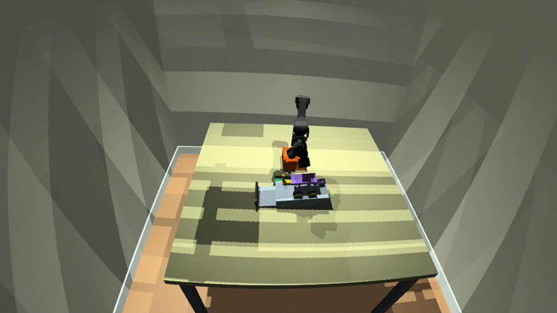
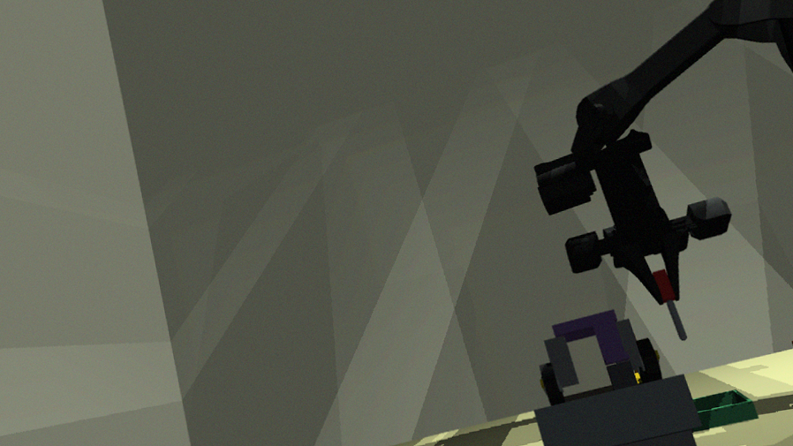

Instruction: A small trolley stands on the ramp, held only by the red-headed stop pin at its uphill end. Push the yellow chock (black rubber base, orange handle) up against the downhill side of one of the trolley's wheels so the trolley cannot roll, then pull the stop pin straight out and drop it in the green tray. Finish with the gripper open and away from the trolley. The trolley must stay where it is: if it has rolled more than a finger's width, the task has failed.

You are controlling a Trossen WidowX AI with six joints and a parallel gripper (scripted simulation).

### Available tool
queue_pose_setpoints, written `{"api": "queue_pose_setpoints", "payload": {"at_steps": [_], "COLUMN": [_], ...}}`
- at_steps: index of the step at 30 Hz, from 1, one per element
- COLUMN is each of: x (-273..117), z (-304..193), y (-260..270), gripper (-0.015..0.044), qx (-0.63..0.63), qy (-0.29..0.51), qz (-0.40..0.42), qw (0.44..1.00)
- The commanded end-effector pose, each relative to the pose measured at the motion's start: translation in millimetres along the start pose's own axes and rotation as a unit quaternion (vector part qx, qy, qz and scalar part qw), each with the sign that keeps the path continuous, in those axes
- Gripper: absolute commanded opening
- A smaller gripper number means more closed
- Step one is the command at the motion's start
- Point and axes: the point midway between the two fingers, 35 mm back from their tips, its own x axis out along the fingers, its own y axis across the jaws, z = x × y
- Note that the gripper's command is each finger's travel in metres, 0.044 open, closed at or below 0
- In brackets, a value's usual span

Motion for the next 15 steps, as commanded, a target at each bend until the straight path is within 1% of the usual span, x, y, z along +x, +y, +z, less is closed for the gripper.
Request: {"api": "queue_pose_setpoints", "payload": {"at_steps": [1,15], "x": [-1,-9], "z": [14,67], "y": [0,-3], "gripper": [0.0000,0.0000], "qx": [-0.001,-0.001], "qy": [0.001,-0.001], "qz": [-0.004,-0.004], "qw": [1.000,1.000]}}
